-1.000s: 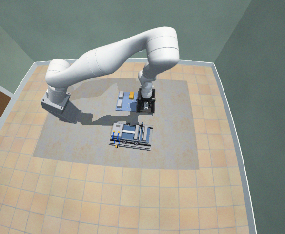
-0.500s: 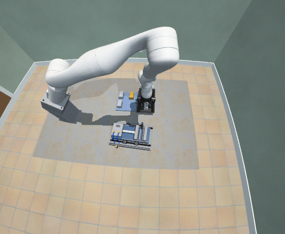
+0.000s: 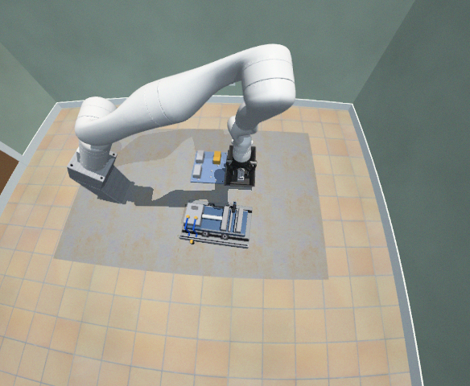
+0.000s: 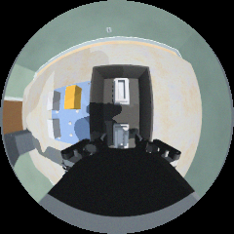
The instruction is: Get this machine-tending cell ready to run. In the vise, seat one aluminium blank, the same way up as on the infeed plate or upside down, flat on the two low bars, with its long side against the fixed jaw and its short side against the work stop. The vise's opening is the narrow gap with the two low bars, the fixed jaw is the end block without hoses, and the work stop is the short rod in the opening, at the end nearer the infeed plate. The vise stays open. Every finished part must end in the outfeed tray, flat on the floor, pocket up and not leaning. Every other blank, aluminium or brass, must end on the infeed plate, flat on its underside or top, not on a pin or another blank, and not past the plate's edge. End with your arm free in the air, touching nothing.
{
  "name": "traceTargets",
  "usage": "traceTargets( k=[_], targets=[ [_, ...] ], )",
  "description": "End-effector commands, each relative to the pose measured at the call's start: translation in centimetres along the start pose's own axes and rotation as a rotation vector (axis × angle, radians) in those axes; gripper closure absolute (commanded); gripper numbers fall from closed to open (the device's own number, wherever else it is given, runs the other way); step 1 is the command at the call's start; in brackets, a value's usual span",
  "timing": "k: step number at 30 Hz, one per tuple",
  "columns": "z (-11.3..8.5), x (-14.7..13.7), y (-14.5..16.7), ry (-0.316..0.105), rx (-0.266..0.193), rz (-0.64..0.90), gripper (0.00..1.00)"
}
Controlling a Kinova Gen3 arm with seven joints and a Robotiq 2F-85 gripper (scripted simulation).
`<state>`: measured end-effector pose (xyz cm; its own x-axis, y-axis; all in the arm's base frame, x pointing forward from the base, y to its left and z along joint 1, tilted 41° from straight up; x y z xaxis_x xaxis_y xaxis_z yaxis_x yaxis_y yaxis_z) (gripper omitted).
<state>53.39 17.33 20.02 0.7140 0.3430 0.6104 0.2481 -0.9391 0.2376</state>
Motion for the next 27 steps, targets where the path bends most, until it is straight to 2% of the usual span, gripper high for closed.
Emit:
traceTargets(
  k=[1, 11, 22, 24, 27],
  targets=[
    [-0.1, 0.1, 0.0, 0.002, 0.0, 0.0, 0.33],
    [-1.5, 0.1, 0.0, 0.002, 0.0, 0.0, 0.33],
    [-6.3, 0.1, 0.0, 0.002, 0.0, 0.0, 0.33],
    [-6.3, 0.1, 0.0, 0.002, 0.0, 0.0, 0.33],
    [-7.8, 0.1, 0.0, 0.002, 0.0, 0.0, 0.33]
  ],
)
Point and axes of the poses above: the point where the finger pads meet when closed, its own z axis out along the fingers, its own x axis across the jaws, y = z × x, the point moved 6 cm from there along -z, back along the fingers, and after that the axes turned 15 degrees about -z, right-handed, at the moved point
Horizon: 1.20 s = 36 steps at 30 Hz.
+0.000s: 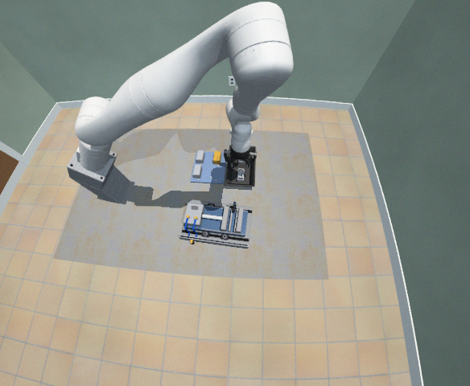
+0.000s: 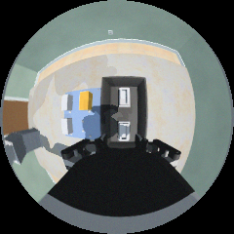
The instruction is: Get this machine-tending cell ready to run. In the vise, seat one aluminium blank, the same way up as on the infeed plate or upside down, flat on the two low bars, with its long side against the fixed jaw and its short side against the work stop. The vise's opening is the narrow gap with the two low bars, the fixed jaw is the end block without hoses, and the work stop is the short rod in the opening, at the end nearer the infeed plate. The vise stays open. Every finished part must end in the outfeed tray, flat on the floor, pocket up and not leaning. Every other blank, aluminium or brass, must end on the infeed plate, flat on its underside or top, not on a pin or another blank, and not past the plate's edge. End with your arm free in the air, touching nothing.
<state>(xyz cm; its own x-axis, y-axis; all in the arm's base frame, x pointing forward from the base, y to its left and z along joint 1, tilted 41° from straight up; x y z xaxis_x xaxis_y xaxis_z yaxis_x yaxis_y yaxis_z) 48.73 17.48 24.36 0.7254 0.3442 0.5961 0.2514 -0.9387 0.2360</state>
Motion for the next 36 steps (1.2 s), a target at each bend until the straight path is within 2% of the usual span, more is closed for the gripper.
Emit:
traceTargets(
  k=[1, 12, 21, 28, 29, 36],
  targets=[
    [-2.0, 0.6, 0.3, 0.02, -0.003, 0.001, 0.33],
    [-6.6, 0.6, 0.2, 0.02, -0.003, 0.002, 0.33],
    [-8.1, 0.5, 0.2, 0.02, -0.003, 0.002, 0.33],
    [-8.3, 0.5, 0.2, 0.02, -0.003, 0.001, 0.33],
    [-8.3, 0.5, 0.2, 0.02, -0.003, 0.001, 1.0],
    [-8.3, 0.5, 0.2, 0.02, -0.003, 0.001, 1.0]
  ],
)
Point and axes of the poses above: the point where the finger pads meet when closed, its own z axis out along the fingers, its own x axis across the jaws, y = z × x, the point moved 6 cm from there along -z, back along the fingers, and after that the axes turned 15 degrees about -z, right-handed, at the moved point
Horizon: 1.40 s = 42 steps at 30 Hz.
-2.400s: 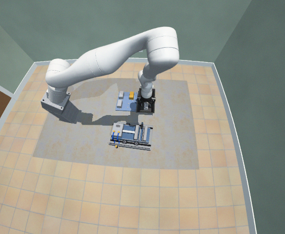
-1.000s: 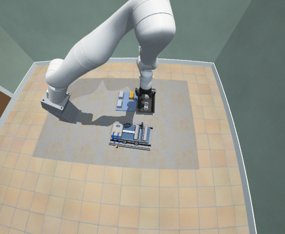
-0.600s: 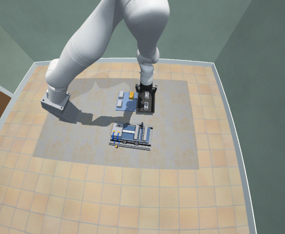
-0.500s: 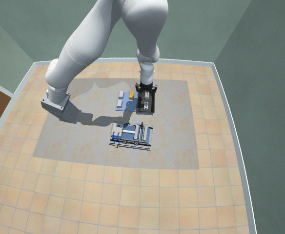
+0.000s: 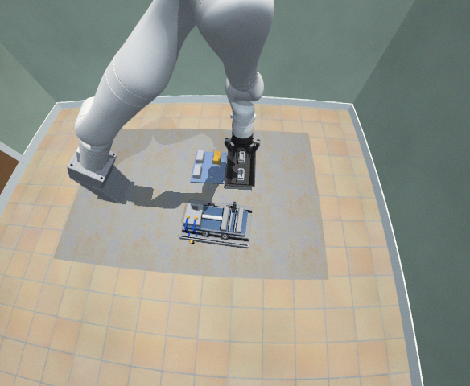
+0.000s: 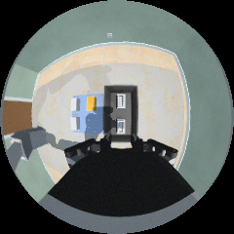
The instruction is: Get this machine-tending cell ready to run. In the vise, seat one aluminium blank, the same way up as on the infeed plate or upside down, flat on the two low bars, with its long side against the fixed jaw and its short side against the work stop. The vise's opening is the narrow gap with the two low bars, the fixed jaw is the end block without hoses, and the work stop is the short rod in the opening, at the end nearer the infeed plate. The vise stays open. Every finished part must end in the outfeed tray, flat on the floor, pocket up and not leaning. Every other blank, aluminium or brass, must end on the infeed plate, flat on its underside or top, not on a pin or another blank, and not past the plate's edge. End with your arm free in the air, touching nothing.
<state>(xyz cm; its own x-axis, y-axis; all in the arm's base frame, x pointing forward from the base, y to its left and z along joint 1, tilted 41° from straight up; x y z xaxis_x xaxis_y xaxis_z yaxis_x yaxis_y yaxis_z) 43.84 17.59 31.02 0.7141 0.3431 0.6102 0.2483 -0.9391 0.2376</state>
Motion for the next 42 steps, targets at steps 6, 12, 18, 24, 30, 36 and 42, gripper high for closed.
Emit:
traceTargets(
  k=[6, 12, 18, 24, 30, 36, 42],
  targets=[
    [-0.1, 0.1, 0.0, 0.002, 0.0, 0.0, 1.0],
    [-0.1, 0.1, 0.0, 0.002, 0.0, 0.0, 1.0],
    [-0.1, 0.1, 0.0, 0.002, 0.0, 0.0, 1.0],
    [-0.1, 0.1, 0.0, 0.002, 0.0, 0.0, 1.0],
    [-0.1, 0.0, 0.0, 0.002, 0.0, 0.0, 1.0],
    [0.0, -0.4, -0.4, -0.005, 0.0, 0.001, 1.0],
    [0.4, -1.9, -1.9, -0.026, -0.002, 0.005, 1.0]
  ],
)
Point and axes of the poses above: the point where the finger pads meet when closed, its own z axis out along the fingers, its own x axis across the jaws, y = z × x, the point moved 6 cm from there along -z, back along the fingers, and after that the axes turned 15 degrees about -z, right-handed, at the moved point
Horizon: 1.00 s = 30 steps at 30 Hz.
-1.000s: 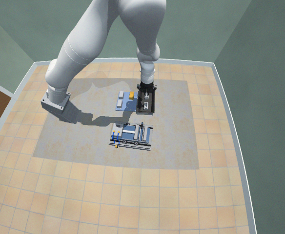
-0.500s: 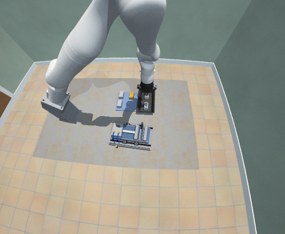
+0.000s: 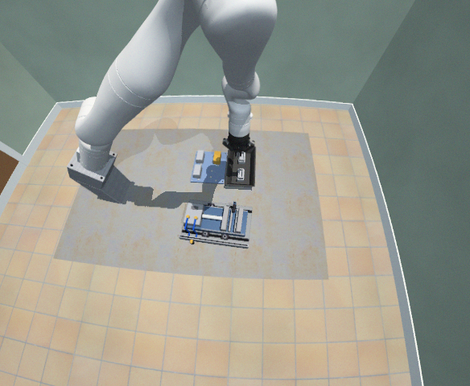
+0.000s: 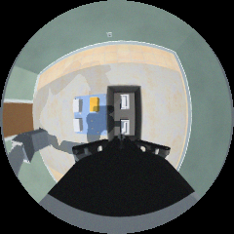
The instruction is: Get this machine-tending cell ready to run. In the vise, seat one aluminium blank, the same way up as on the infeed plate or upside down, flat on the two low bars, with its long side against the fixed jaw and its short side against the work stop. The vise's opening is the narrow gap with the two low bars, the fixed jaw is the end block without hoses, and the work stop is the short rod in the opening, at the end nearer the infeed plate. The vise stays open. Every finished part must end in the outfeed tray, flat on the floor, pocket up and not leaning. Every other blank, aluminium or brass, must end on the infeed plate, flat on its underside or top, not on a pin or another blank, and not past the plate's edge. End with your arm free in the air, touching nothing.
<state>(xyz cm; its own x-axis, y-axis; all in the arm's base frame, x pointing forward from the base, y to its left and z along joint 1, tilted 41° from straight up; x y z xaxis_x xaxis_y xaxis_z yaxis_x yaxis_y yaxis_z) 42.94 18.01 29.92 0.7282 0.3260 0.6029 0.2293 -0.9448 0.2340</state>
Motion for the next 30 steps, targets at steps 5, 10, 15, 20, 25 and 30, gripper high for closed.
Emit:
traceTargets(
  k=[5, 10, 15, 20, 25, 30],
  targets=[
    [0.4, -1.9, -2.1, -0.025, 0.005, -0.01, 1.0],
    [0.8, -4.6, -4.2, -0.049, -0.003, -0.008, 1.0],
    [1.0, -7.6, -6.6, -0.063, -0.015, -0.008, 1.0],
    [1.0, -10.0, -8.3, -0.063, -0.022, -0.01, 1.0],
    [0.8, -12.2, -9.9, -0.052, -0.025, -0.013, 1.0],
    [0.5, -14.4, -11.5, -0.03, -0.02, -0.015, 1.0]
  ],
)
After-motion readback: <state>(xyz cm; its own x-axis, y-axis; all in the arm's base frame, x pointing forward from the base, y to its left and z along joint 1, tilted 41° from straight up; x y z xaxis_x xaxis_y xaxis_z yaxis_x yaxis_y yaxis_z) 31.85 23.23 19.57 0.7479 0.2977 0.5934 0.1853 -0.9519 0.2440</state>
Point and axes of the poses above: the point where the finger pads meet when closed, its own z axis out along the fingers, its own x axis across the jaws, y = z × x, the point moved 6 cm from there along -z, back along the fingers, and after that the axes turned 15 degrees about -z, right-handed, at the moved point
